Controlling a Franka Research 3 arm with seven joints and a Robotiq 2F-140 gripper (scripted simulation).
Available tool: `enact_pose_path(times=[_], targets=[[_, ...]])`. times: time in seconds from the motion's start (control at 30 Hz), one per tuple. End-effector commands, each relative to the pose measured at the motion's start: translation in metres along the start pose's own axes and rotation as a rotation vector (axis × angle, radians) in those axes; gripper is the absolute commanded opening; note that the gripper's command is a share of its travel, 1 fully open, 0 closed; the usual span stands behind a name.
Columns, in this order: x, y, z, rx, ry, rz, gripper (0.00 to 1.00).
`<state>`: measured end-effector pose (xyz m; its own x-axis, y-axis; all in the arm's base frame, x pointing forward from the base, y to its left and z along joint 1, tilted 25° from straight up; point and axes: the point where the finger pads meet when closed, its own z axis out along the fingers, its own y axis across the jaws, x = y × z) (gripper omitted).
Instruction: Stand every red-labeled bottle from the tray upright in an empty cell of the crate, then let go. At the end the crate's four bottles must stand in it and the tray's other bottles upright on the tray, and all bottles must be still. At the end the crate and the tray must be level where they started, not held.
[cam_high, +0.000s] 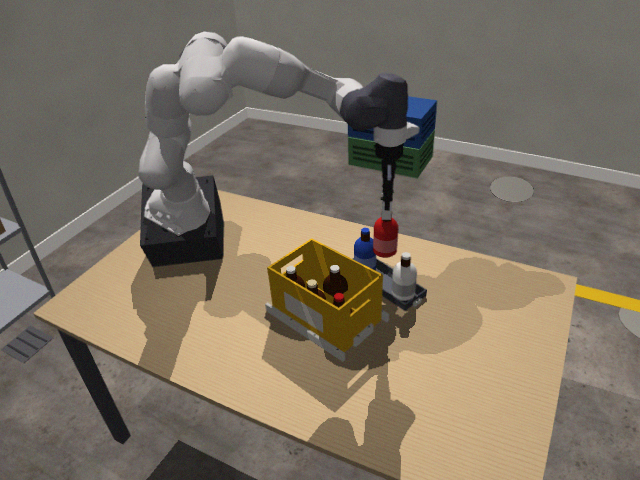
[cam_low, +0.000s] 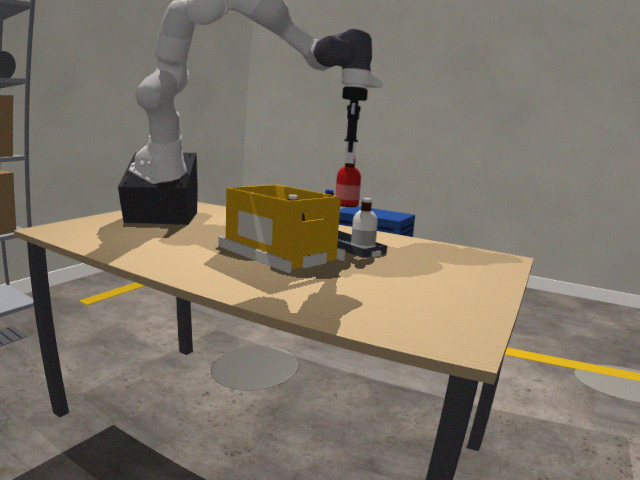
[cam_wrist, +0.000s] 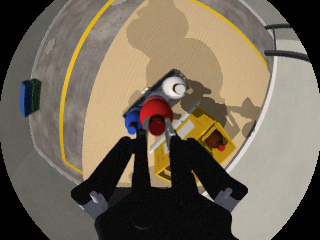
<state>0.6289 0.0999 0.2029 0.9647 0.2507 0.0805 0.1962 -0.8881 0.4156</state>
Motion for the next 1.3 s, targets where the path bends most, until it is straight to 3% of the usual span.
enact_pose_path(times=[0.0,1.27], targets=[[0.004,-0.002,-0.008,0.005,0.014,-0.002,0.0],[0.004,-0.002,-0.021,0.005,0.014,-0.002,0.0]])
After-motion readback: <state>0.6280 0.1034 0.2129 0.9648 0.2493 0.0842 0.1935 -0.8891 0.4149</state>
